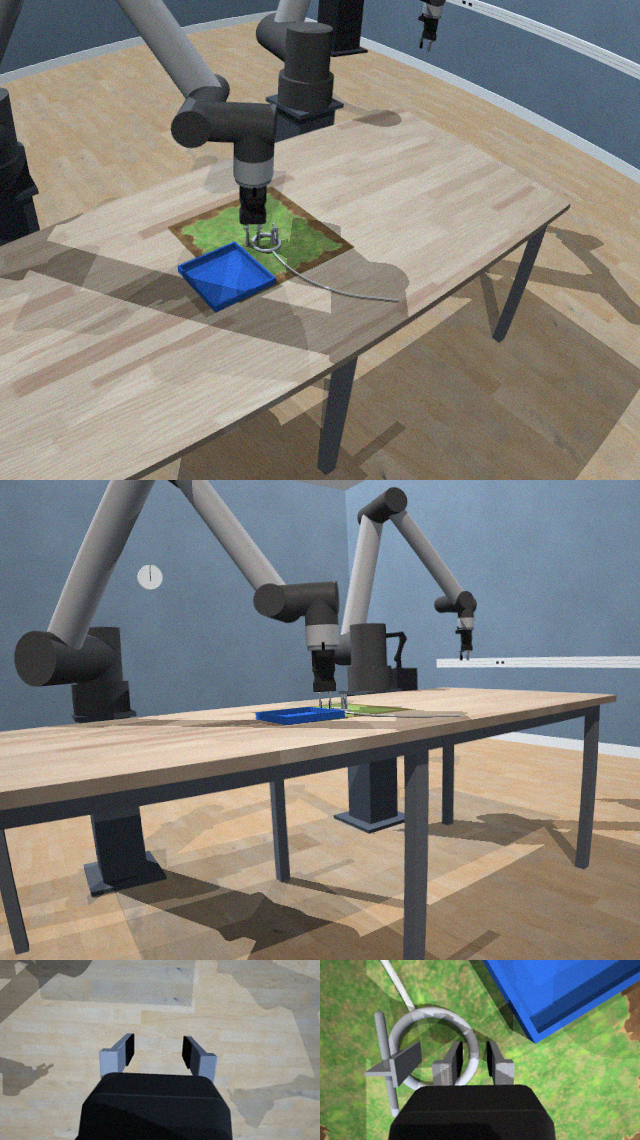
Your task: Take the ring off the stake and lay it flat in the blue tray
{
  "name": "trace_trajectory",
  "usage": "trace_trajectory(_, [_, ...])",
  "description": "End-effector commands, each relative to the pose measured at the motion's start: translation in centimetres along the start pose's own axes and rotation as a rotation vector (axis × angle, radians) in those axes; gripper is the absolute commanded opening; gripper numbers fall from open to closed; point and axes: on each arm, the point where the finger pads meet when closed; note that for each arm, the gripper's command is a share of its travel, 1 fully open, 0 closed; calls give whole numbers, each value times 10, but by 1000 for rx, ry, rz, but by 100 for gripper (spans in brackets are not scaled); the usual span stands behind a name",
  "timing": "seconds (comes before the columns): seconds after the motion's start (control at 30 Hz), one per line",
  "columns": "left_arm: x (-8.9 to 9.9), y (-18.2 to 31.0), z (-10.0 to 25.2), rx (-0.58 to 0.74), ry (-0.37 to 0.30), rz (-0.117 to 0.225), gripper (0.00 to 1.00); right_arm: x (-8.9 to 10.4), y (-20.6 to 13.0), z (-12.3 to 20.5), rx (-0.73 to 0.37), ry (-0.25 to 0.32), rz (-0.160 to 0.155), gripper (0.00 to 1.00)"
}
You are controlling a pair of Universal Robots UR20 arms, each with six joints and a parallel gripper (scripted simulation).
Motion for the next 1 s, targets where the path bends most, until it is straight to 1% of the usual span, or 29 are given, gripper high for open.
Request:
trace_trajectory(0.0, [1,0,-1,0,-1,0,100,1,-1,0,0,0,1,56])
trace_trajectory(0.13, [1,0,-1,0,-1,0,100,1,-1,0,0,0,1,56])
trace_trajectory(0.17, [1,0,-1,0,-1,0,100,1,-1,0,0,0,1,0])
trace_trajectory(0.97, [1,0,-1,0,-1,0,100,1,-1,0,0,0,1,0])
Point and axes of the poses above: on each arm, the point where the finger pads meet when closed, its own x axis back along the fingers, its own y axis across the jaws, z = x × y, and after that the axes turned 6 degrees about -x, right-handed
